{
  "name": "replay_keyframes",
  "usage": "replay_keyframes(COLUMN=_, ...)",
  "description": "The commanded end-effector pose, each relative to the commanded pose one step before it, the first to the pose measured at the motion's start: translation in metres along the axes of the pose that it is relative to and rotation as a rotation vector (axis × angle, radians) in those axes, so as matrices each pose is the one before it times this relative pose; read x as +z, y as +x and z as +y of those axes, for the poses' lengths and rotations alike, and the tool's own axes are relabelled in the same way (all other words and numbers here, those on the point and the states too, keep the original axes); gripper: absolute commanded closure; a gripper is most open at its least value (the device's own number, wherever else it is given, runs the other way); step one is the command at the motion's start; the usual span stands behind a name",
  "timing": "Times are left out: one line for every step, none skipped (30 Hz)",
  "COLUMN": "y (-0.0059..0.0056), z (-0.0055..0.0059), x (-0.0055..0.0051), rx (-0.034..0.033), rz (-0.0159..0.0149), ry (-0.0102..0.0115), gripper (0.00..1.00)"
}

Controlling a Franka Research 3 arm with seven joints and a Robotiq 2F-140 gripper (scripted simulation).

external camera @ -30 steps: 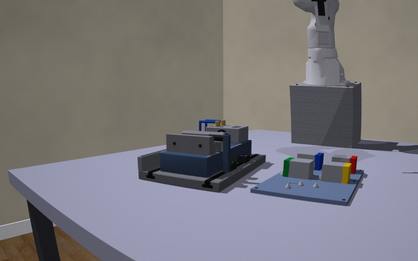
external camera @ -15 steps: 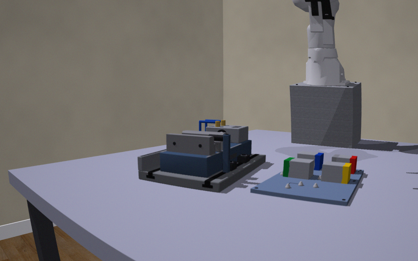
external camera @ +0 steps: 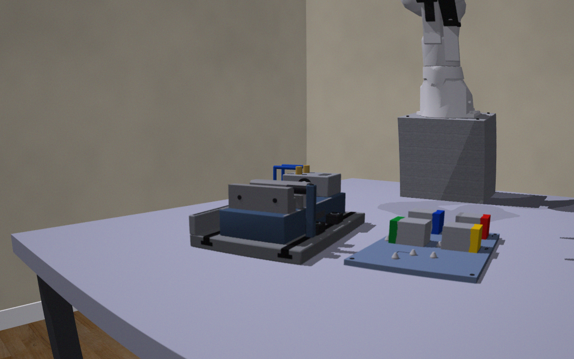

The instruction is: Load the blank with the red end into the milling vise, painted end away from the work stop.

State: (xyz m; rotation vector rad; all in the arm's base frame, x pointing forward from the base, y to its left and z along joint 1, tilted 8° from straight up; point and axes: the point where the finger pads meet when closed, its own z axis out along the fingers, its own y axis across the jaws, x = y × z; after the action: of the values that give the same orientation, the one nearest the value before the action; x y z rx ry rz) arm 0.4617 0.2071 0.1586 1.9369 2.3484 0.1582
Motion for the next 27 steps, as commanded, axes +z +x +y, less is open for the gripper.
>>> replay_keyframes(y=0.00020, z=-0.00087, x=0.00004, rx=0.02109, rz=0.00060, ry=0.00505, gripper=0.00)
replay_keyframes(y=0.00000, z=0.00000, x=0.00000, rx=0.00000, rz=0.00000, ry=0.00000, gripper=0.00)
replay_keyframes(y=0.00000, z=0.00000, x=0.00000, rx=0.00000, rz=0.00000, ry=0.00000, gripper=0.00)
replay_keyframes(y=0.00000, z=0.00000, x=0.00000, rx=0.00000, rz=0.00000, ry=0.00000, gripper=0.00)
replay_keyframes(y=0.00000, z=0.00000, x=0.00000, rx=0.00000, rz=0.00000, ry=0.00000, gripper=0.00)
replay_keyframes(y=-0.00015, z=0.00076, x=-0.00006, rx=-0.01349, rz=-0.00083, ry=-0.00476, gripper=0.00)
replay_keyframes(y=0.00007, z=-0.00011, x=0.00009, rx=0.00000, rz=0.00000, ry=0.00000, gripper=0.00)
replay_keyframes(y=0.00007, z=-0.00011, x=0.00009, rx=0.00000, rz=0.00000, ry=0.00000, gripper=0.00)
replay_keyframes(y=0.00007, z=-0.00011, x=0.00009, rx=0.00000, rz=0.00000, ry=0.00000, gripper=0.00)
replay_keyframes(y=0.00007, z=-0.00011, x=0.00009, rx=0.00000, rz=0.00000, ry=0.00000, gripper=0.00)
replay_keyframes(y=0.00000, z=0.00000, x=0.00000, rx=0.00000, rz=0.00000, ry=0.00000, gripper=0.00)
replay_keyframes(y=0.00000, z=0.00000, x=0.00000, rx=0.00000, rz=0.00000, ry=0.00000, gripper=0.00)
replay_keyframes(y=0.00000, z=0.00000, x=0.00000, rx=0.00000, rz=0.00000, ry=0.00000, gripper=0.00)
replay_keyframes(y=0.00000, z=0.00000, x=0.00000, rx=0.00000, rz=0.00000, ry=0.00000, gripper=0.00)
replay_keyframes(y=0.00000, z=0.00000, x=0.00000, rx=0.00000, rz=0.00000, ry=0.00000, gripper=0.00)
replay_keyframes(y=0.00000, z=0.00000, x=0.00000, rx=0.00000, rz=0.00000, ry=0.00000, gripper=0.00)
replay_keyframes(y=0.00000, z=0.00000, x=0.00000, rx=0.00000, rz=0.00000, ry=0.00000, gripper=0.00)
replay_keyframes(y=0.00000, z=0.00000, x=0.00000, rx=0.00000, rz=0.00000, ry=0.00000, gripper=0.00)
replay_keyframes(y=0.00000, z=0.00000, x=0.00000, rx=0.00000, rz=0.00000, ry=0.00000, gripper=0.00)
replay_keyframes(y=0.00000, z=0.00000, x=0.00000, rx=0.00000, rz=0.00000, ry=0.00000, gripper=0.00)
replay_keyframes(y=0.00000, z=0.00000, x=0.00000, rx=0.00000, rz=0.00000, ry=0.00000, gripper=0.00)
replay_keyframes(y=0.00000, z=0.00000, x=0.00000, rx=0.00000, rz=0.00000, ry=0.00000, gripper=0.00)
replay_keyframes(y=-0.00878, z=-0.00566, x=-0.00036, rx=0.00014, rz=0.00006, ry=0.00014, gripper=0.00)
replay_keyframes(y=-0.00852, z=-0.00607, x=0.00006, rx=-0.00004, rz=-0.00002, ry=-0.00003, gripper=0.00)
replay_keyframes(y=-0.00852, z=-0.00607, x=0.00006, rx=-0.00004, rz=-0.00002, ry=-0.00003, gripper=0.00)
replay_keyframes(y=-0.00851, z=-0.00607, x=0.00006, rx=-0.00004, rz=-0.00002, ry=-0.00003, gripper=0.00)
replay_keyframes(y=-0.00851, z=-0.00607, x=0.00006, rx=-0.00004, rz=-0.00002, ry=-0.00003, gripper=0.00)
